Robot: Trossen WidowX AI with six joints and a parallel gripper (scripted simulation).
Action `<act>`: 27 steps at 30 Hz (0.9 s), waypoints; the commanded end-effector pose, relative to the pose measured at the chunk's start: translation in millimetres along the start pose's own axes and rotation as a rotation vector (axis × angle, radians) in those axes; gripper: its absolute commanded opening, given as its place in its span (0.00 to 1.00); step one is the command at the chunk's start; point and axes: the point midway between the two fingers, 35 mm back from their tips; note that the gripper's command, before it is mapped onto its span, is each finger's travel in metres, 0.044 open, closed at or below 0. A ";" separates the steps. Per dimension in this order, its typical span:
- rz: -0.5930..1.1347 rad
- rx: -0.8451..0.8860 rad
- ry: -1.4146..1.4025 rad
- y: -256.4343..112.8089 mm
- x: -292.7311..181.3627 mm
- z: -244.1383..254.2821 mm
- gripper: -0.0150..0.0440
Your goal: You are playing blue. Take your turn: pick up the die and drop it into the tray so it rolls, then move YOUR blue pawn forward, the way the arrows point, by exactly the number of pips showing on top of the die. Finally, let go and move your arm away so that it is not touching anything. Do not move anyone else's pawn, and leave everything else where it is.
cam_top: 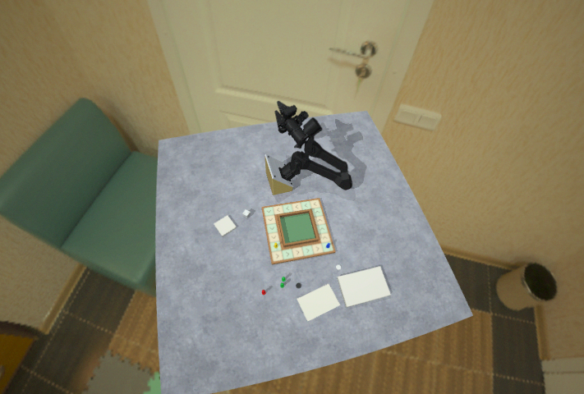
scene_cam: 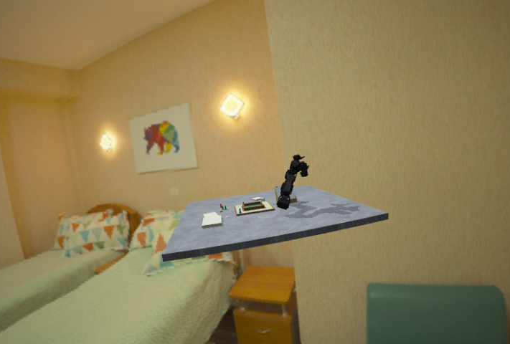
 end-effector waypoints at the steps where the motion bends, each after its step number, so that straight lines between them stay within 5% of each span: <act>1: 0.009 -0.002 -0.008 0.5 -1.7 0.5 0.89; 5: 0.200 -0.030 -0.177 7.5 -37.1 8.9 0.72; 14: 0.734 -0.025 -0.639 -2.5 -145.2 16.9 0.72; 27: 1.489 0.091 -1.259 -82.1 -279.8 -19.1 0.72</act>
Point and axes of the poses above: the point midway between the two fingers, 35 mm back from their tips, its own y axis out along the fingers, its own z axis across the jaws, x = y × z, and after that the axes turned 11 degrees about y, right-handed
